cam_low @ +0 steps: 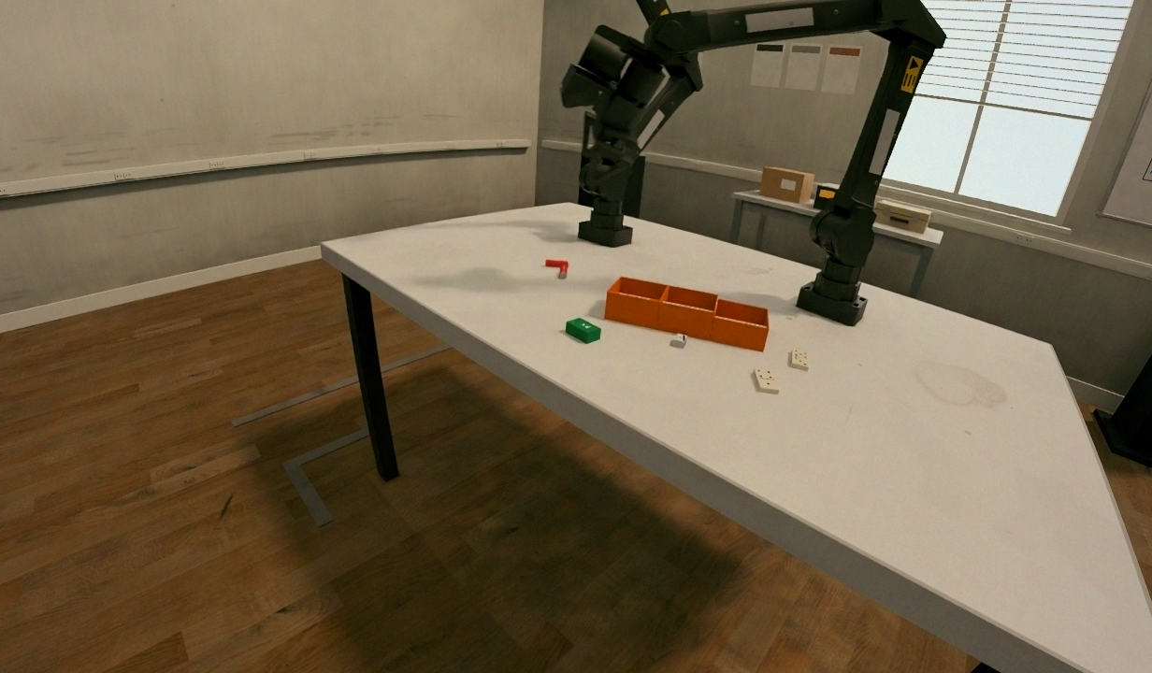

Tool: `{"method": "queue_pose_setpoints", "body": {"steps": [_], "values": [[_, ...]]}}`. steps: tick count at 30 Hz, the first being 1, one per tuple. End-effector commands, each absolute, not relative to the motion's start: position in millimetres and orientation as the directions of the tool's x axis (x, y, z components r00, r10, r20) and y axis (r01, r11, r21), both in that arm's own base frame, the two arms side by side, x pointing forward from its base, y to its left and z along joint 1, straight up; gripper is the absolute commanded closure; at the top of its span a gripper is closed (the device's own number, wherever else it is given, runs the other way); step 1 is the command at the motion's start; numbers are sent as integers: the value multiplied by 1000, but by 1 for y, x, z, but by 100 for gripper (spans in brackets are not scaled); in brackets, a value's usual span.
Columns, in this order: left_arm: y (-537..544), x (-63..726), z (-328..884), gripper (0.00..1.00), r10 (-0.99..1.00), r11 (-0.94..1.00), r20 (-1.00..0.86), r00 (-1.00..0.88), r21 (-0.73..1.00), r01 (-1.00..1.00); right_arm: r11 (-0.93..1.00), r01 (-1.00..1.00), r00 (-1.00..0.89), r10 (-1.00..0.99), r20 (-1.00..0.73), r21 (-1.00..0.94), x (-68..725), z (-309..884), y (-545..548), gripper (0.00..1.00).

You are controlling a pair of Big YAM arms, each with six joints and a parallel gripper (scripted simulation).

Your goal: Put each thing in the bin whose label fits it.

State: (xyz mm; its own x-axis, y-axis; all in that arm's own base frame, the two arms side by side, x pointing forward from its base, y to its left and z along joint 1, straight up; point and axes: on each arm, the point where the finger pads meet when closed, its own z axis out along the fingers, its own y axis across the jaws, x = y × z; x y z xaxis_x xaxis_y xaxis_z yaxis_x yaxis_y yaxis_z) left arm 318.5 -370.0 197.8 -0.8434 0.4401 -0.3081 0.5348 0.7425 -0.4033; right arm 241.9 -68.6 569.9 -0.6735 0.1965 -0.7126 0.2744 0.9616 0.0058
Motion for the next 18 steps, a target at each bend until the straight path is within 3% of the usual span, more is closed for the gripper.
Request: {"method": "queue_pose_setpoints", "body": {"steps": [1, 18], "values": [[-341, 319, 206, 0, 375, 792, -272, -886, -403, 459, 966, 259, -610, 163, -775, 0, 235, 603, -63, 0], [-225, 302, 202, 0, 167, 956, -118, -979, -225, 190, 966, 259, -610, 163, -775, 0, 235, 603, -63, 0]]}}
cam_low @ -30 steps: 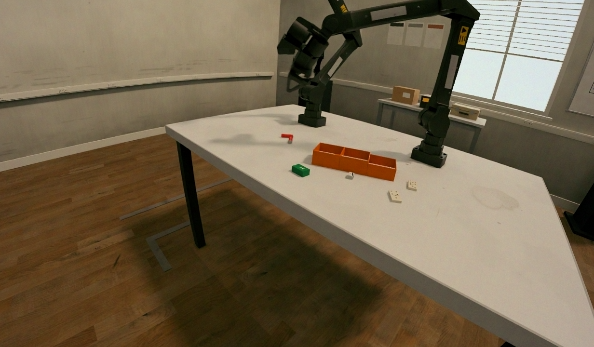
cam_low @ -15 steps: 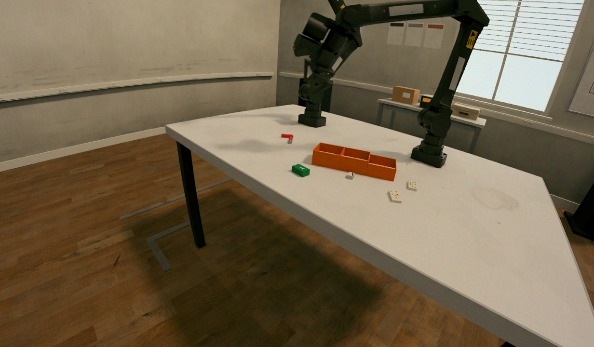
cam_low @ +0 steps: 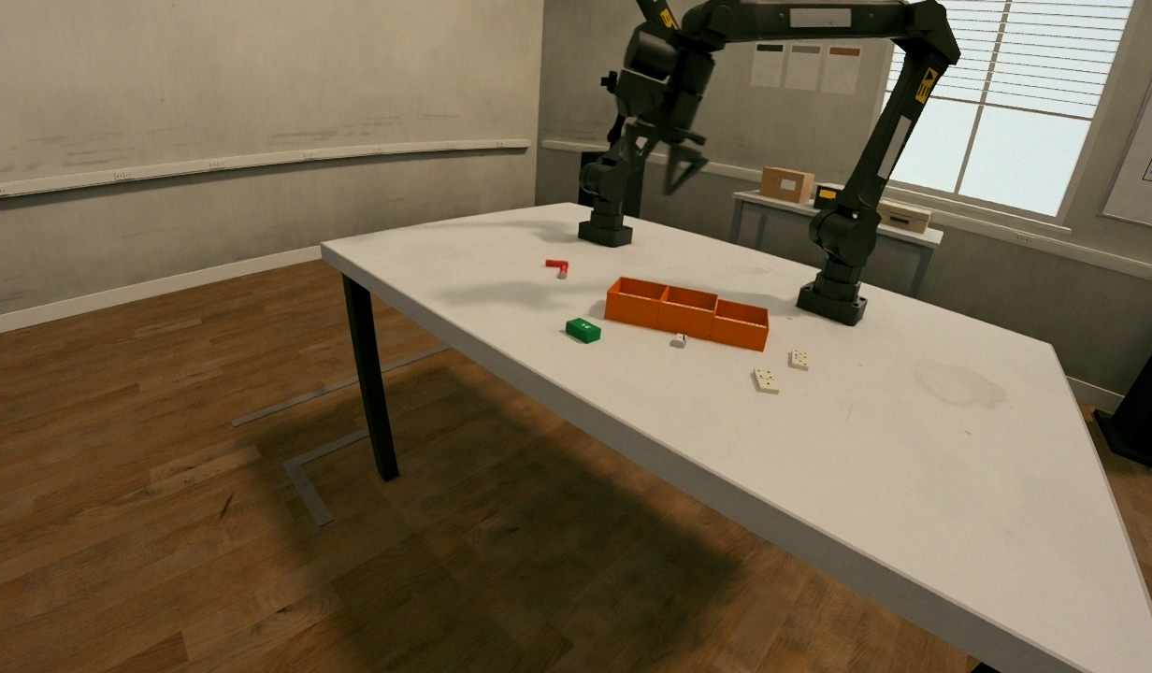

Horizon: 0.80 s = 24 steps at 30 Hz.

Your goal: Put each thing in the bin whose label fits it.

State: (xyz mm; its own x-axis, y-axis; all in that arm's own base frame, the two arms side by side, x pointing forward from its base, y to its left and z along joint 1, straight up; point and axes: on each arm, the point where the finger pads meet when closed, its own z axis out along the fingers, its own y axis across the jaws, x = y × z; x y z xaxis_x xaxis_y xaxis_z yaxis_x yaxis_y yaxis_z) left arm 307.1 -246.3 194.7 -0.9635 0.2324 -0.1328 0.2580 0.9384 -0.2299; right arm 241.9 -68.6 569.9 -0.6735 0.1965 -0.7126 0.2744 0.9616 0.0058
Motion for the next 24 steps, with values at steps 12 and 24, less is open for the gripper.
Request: {"method": "queue_pose_setpoints", "body": {"steps": [12, 24], "values": [[-152, 275, 202, 0, 15, 997, -38, -999, -79, 18, 966, 259, -610, 163, -775, 0, 235, 603, -63, 0], [-127, 266, 206, 0, -36, 999, -23, -999, -12, -36, 966, 259, -610, 163, -775, 0, 235, 603, -63, 0]]}}
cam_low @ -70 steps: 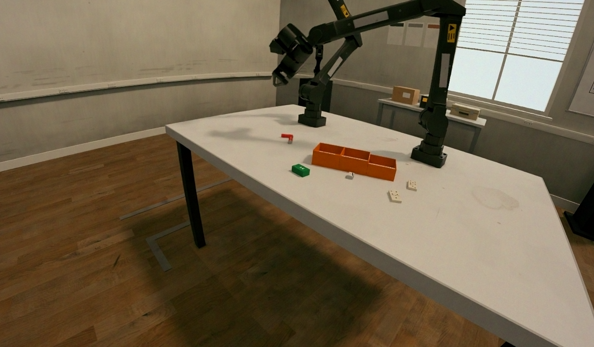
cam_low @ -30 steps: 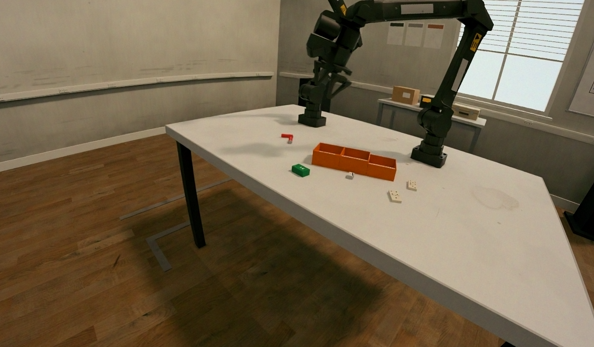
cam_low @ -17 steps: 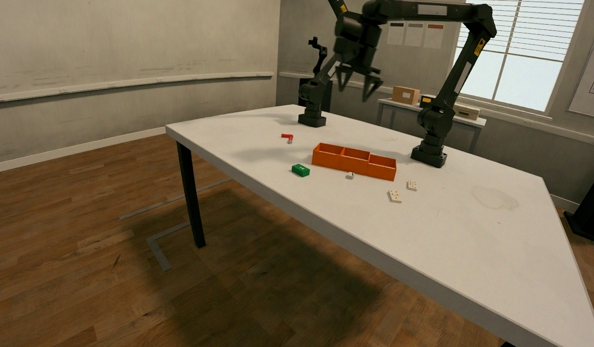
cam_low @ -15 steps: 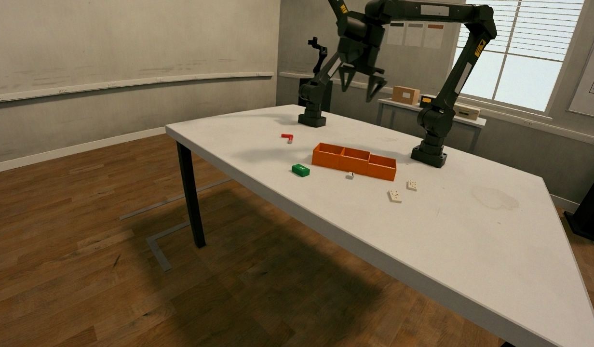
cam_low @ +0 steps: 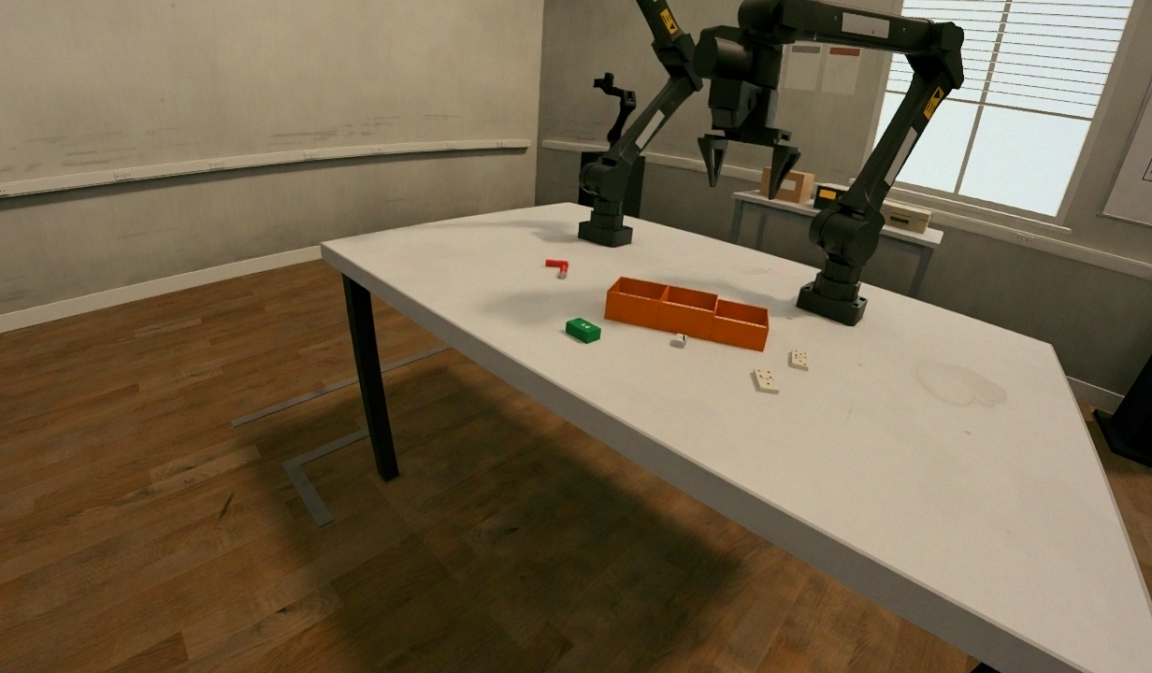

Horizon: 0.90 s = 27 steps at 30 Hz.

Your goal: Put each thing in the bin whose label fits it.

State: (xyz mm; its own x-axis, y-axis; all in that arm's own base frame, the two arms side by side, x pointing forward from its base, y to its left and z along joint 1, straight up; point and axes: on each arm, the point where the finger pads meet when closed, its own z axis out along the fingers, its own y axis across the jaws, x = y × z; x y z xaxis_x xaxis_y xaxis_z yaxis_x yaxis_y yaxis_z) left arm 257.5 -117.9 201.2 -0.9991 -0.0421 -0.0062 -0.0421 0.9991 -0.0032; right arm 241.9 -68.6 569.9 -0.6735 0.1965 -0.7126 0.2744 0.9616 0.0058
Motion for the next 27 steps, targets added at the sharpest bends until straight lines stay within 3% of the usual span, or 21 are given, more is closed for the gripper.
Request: {"method": "queue_pose_setpoints", "body": {"steps": [1, 27], "values": [[-127, 266, 206, 0, -36, 999, -23, -999, -12, -36, 966, 259, -610, 163, -775, 0, 235, 603, -63, 0], [-127, 266, 211, 0, -40, 999, -31, -999, -16, -39, 966, 259, -610, 163, -775, 0, 235, 603, -63, 0]]}}
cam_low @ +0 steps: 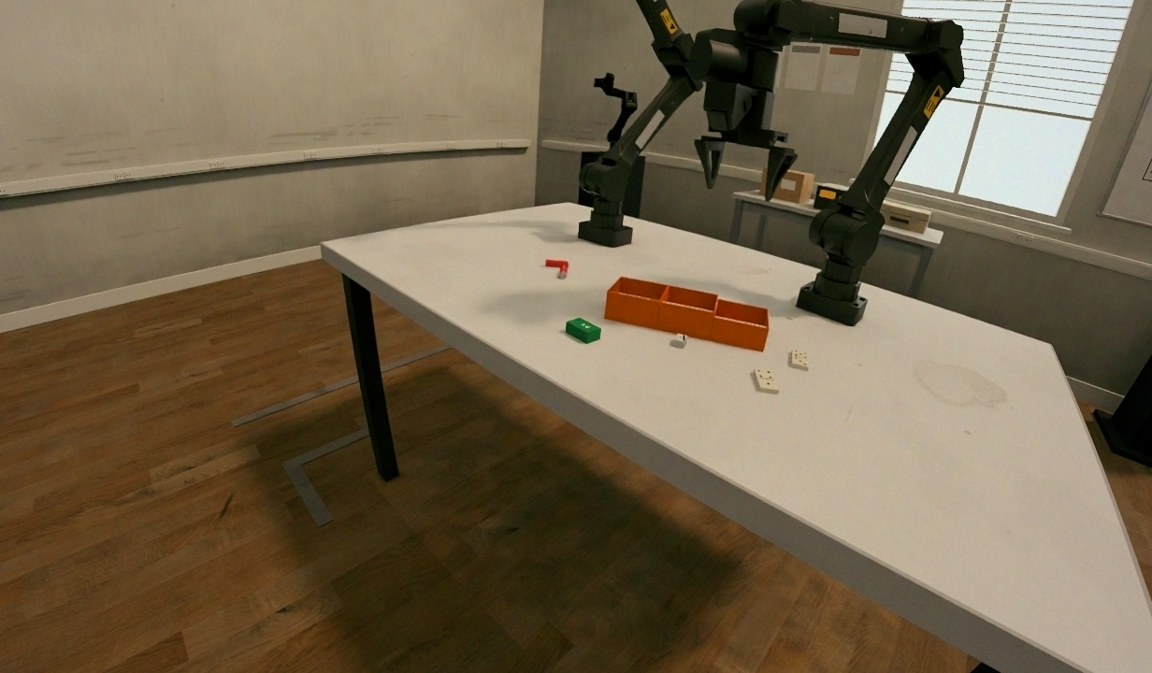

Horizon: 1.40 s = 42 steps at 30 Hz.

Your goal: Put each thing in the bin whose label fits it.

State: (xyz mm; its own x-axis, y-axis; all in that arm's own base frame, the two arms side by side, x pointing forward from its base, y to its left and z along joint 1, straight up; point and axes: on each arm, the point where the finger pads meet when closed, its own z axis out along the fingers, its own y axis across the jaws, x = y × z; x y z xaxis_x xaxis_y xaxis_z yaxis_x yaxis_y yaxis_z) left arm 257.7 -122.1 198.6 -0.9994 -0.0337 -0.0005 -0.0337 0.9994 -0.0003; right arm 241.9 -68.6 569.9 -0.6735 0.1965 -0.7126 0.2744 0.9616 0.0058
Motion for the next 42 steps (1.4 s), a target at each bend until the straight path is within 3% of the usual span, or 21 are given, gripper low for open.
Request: {"method": "queue_pose_setpoints", "body": {"steps": [1, 21, 23, 35, 42], "values": [[-127, 266, 211, 0, -40, 999, -31, -999, -16, -39, 966, 259, -610, 163, -775, 0, 235, 603, -63, 0], [-128, 266, 210, 0, -40, 999, -31, -999, -16, -39, 966, 259, -610, 163, -775, 0, 235, 603, -63, 0], [-124, 271, 180, 0, -161, 987, -2, -987, -1, -161, 966, 259, -610, 163, -775, 0, 235, 603, -63, 0], [-129, 310, 106, 0, -441, 897, -1, -897, -1, -441, 966, 259, -610, 163, -775, 0, 235, 603, -63, 0], [-132, 329, 69, 0, -444, 896, 0, -896, 0, -444, 966, 259, -610, 163, -775, 0, 235, 603, -63, 0]]}}
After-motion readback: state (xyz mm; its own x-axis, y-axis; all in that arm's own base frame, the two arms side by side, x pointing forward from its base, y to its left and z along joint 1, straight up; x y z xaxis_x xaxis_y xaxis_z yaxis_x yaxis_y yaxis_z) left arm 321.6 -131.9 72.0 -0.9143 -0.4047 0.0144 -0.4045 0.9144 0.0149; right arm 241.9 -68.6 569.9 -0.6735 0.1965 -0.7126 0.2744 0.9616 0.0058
